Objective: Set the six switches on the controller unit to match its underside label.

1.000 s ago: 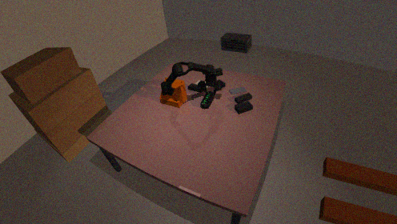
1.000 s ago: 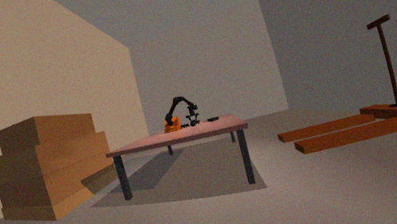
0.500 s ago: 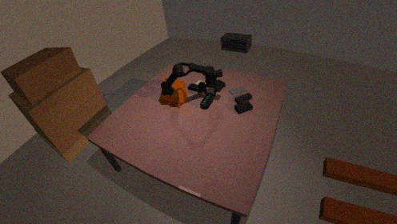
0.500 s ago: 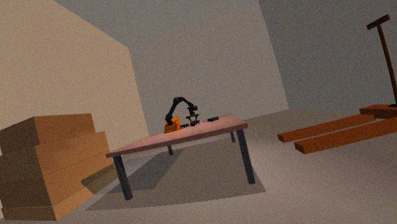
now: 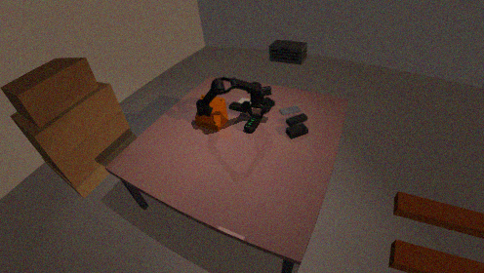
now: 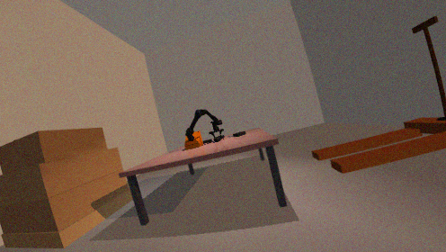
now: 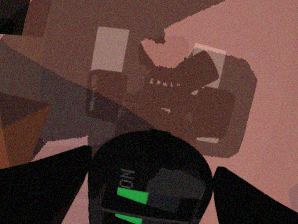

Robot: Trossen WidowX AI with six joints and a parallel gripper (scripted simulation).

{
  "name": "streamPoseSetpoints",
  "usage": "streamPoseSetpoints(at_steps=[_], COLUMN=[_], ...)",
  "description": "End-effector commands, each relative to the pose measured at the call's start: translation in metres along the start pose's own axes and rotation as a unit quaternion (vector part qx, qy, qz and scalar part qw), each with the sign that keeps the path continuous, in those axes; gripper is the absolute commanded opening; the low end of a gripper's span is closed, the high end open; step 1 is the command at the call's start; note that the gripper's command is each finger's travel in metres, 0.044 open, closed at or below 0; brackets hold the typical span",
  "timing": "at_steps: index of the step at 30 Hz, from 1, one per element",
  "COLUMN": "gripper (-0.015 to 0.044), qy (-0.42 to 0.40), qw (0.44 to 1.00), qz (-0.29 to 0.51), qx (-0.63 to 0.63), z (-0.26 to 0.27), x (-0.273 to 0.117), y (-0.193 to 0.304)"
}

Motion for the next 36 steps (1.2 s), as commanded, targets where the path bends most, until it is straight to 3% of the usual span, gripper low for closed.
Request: streamPoseSetpoints(at_steps=[1, 4, 8, 17, 23, 36], gripper=[0.0337, 0.0337, 0.044, 0.044, 0.044, 0.044], qy=[0.001, 0.0, 0.0, 0.0, -0.001, -0.001], qw=[1.0, 1.0, 1.0, 1.0, 1.0, 1.0], qz=[0.001, -0.001, 0.0, 0.0, 0.0, 0.001], qx=[0.0, 0.0, 0.0, 0.001, 0.0, 0.0], z=[0.0, 0.0, 0.0, 0.0, 0.0, 0.0], x=[0.0, -0.001, 0.0, -0.001, -0.039, -0.04], y=[0.0, 0.0, 0.0, 0.002, 0.058, 0.06])
Point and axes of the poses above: the point midway between the two fingers, 35 mm back from their tips, its own x axis out along the fingers, its own z axis across the jaws, y = z × x, the point moved 7 cm from there along -x, back along the fingers
